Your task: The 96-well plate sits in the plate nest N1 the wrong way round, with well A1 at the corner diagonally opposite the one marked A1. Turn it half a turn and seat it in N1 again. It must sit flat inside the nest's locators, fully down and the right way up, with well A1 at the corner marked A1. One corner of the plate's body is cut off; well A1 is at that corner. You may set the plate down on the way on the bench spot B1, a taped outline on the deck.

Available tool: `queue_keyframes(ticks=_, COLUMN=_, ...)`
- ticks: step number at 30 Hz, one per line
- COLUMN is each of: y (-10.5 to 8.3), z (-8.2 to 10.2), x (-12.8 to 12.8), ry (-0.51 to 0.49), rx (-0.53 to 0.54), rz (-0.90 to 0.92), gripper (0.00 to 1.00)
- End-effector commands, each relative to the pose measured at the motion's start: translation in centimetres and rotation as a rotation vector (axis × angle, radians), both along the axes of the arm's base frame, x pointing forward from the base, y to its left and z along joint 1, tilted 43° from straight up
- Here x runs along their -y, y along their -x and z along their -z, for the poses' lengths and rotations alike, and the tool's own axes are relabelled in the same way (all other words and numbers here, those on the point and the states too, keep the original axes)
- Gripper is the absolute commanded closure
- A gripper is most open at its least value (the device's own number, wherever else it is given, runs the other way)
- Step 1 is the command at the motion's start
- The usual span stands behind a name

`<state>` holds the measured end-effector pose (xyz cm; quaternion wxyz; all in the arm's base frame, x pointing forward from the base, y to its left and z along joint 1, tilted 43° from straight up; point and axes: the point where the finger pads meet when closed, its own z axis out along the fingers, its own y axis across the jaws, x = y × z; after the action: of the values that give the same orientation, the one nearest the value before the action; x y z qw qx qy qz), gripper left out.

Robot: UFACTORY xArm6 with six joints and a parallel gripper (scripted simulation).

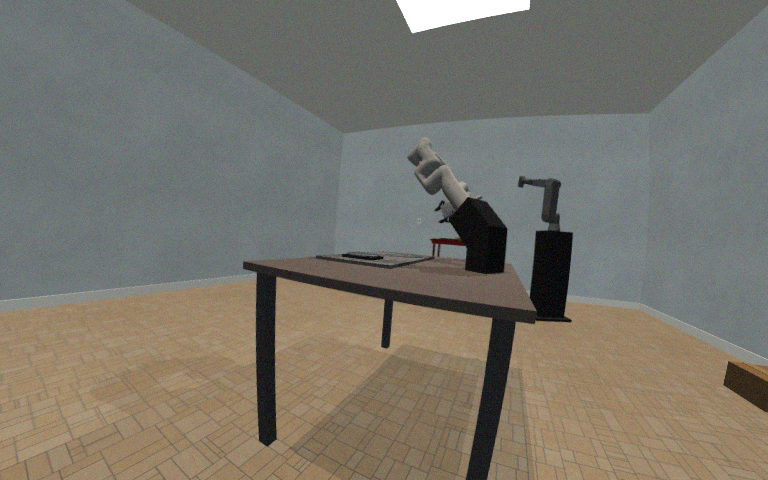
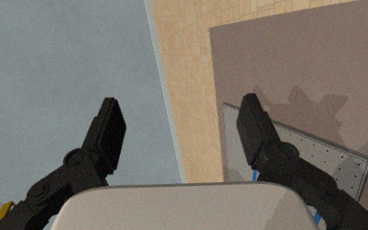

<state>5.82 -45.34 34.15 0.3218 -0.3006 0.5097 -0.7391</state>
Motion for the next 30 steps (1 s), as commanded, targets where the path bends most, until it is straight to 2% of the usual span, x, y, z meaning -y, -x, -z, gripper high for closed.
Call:
queue_keyframes(ticks=1, y=0.0, z=-0.1, x=0.0, ry=0.002, rx=-0.001, rz=0.001, gripper=0.00)
queue_keyframes(ticks=17, y=0.0, z=-0.1, x=0.0, ry=0.002, rx=-0.001, rz=0.001, gripper=0.00)
queue_keyframes(ticks=22, y=-2.3, z=0.3, x=-0.7, ry=-0.041, rx=-0.045, rz=-0.145, gripper=0.00)
queue_keyframes(ticks=26, y=-4.2, z=0.6, x=-1.2, ry=-0.041, rx=-0.044, rz=-0.145, gripper=0.00)
queue_keyframes(ticks=30, y=-4.9, z=0.7, x=-1.5, ry=-0.050, rx=-0.055, rz=-0.175, gripper=0.00)
